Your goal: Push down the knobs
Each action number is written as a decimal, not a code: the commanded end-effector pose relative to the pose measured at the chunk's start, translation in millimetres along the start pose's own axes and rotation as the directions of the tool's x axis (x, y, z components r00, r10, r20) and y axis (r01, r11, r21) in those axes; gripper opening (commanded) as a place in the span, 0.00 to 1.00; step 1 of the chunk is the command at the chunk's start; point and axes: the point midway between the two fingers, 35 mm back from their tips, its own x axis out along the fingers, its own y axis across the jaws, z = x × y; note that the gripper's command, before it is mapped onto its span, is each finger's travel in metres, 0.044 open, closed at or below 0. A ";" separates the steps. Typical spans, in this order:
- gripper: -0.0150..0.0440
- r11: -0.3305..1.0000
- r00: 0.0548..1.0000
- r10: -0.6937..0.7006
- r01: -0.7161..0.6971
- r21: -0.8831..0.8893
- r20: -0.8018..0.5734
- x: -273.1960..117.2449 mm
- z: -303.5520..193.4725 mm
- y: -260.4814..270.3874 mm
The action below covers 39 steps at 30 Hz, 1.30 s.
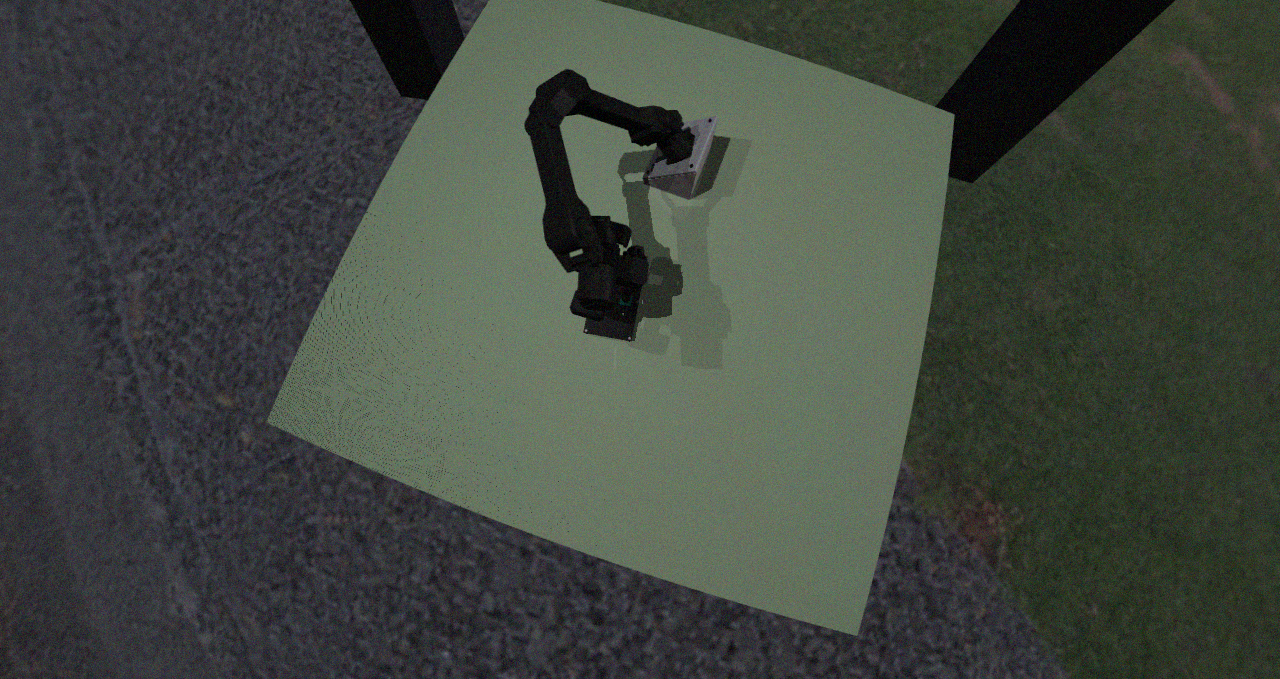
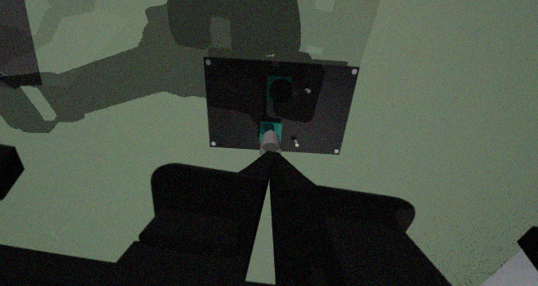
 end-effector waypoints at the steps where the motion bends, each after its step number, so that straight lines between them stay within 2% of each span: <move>1: 0.25 1.000 1.000 0.000 0.000 -0.006 -0.005 4.1 -0.7 1.0; 39: 0.25 1.000 1.000 0.000 0.000 -0.006 -0.005 8.1 -0.7 1.0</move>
